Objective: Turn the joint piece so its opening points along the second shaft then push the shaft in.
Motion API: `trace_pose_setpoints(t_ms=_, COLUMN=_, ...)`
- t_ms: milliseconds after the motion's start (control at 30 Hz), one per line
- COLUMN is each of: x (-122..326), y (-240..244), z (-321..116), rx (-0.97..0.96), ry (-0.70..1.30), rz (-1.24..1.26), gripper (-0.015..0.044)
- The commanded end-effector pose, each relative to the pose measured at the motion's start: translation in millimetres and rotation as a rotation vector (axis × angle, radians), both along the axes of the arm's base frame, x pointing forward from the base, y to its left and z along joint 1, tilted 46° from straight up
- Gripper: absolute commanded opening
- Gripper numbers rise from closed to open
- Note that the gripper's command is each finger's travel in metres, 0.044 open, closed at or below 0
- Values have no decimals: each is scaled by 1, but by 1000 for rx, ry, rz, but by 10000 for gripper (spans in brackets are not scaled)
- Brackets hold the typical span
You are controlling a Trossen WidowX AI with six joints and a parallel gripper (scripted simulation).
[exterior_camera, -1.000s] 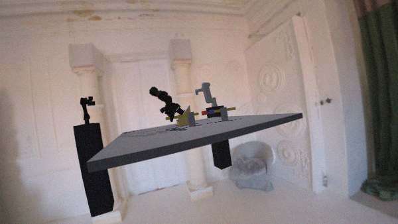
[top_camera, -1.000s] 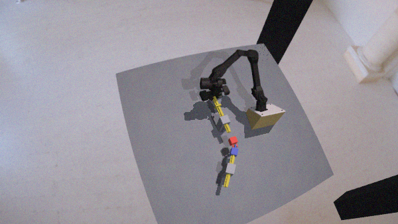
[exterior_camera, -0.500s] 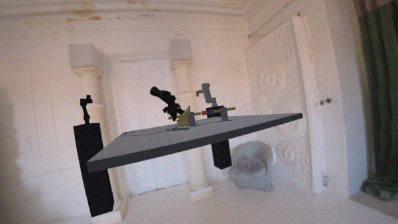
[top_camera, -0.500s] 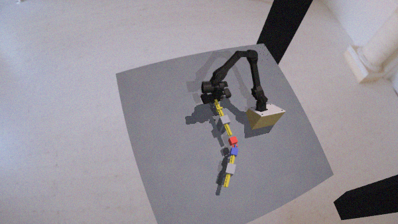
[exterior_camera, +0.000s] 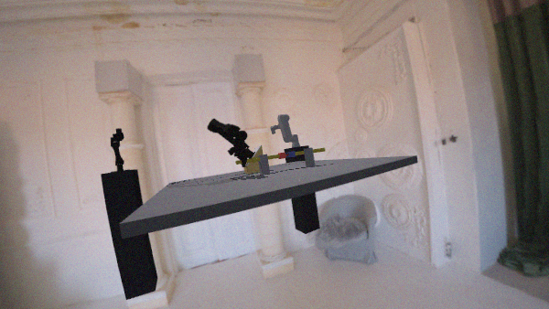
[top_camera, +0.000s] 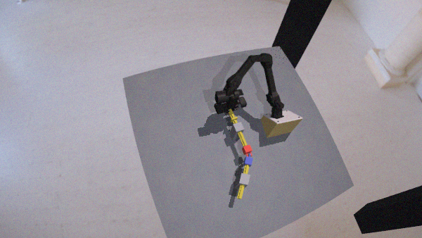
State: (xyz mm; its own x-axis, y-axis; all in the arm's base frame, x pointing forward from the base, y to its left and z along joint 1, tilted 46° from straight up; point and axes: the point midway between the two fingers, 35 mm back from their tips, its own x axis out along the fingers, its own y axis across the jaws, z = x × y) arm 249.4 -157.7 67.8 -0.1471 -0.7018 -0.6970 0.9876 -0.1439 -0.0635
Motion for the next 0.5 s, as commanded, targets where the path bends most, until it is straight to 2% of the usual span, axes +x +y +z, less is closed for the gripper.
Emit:
trace_pose_setpoints(t_ms=0, x=0, y=5, z=-6, rx=-1, ry=0, rz=-1, gripper=0)
trace_pose_setpoints(t_ms=467, x=2, y=20, z=-22, rx=0, ry=0, rz=-1, gripper=0)
